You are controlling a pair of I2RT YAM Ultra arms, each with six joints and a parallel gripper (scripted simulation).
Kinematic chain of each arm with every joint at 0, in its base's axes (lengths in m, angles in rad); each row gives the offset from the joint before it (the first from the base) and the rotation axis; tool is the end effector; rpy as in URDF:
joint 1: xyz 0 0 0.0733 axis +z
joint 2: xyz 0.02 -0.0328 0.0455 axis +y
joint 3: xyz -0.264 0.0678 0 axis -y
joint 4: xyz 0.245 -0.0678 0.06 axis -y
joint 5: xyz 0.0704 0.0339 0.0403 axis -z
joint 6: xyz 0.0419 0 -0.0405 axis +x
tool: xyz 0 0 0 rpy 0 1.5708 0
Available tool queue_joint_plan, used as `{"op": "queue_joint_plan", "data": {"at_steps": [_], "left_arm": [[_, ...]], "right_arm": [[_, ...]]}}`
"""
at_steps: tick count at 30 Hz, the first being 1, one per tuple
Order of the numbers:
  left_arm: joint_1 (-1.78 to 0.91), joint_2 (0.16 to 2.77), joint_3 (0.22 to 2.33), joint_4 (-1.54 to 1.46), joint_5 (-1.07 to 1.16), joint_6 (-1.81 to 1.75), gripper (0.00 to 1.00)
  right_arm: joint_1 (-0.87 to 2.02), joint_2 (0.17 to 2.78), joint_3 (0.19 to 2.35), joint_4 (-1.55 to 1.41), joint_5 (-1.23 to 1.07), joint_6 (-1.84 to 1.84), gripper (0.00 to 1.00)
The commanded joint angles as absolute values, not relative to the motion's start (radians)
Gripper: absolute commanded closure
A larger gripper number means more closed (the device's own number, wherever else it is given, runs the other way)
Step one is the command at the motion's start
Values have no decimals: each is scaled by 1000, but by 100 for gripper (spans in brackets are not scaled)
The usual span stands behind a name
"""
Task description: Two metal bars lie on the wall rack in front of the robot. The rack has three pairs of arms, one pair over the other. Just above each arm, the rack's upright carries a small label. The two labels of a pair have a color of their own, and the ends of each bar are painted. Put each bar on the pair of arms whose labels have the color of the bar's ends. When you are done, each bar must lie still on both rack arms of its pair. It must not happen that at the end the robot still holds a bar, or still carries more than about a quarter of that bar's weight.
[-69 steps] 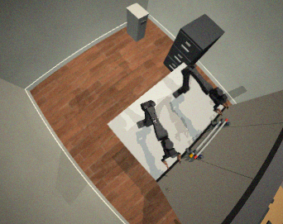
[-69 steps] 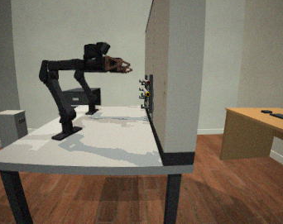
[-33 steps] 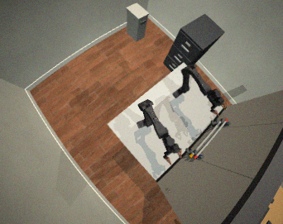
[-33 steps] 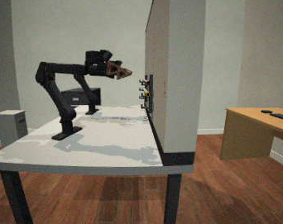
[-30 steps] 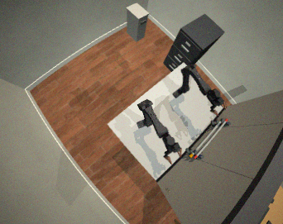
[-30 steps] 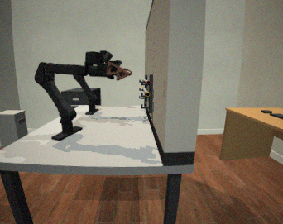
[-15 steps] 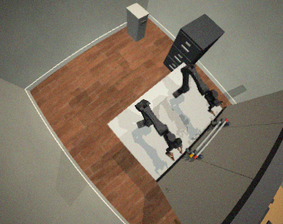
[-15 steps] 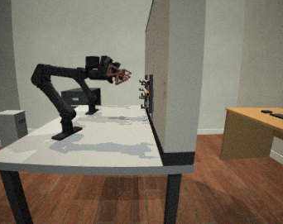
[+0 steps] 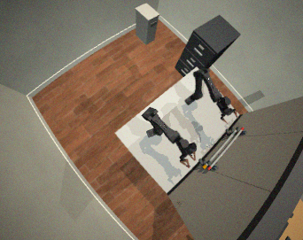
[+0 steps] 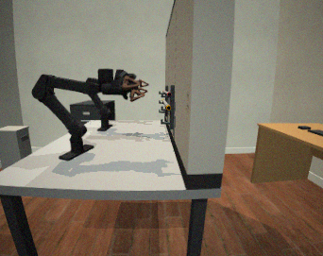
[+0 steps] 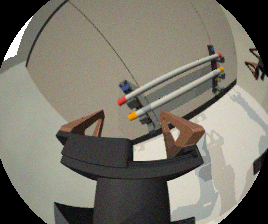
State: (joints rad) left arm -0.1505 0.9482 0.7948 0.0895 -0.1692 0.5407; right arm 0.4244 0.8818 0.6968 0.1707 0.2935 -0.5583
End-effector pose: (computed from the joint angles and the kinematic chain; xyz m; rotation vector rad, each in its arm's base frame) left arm 0.2274 -0.0262 0.3478 0.4345 1.5935 0.4364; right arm 0.2000 0.0783 0.3347 -0.5418 1.4997 -0.3368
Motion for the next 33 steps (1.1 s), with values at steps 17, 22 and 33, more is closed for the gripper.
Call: {"op": "queue_joint_plan", "data": {"at_steps": [17, 22, 33], "left_arm": [[-230, 882, 700, 160, -262, 792, 0], [-252, 872, 674, 176, -285, 859, 0], [-293, 854, 626, 207, -331, 982, 0]], "right_arm": [[607, 836, 608, 290, 443, -822, 0], [660, 836, 586, 312, 480, -893, 0], [758, 845, 551, 353, 550, -1020, 0]]}}
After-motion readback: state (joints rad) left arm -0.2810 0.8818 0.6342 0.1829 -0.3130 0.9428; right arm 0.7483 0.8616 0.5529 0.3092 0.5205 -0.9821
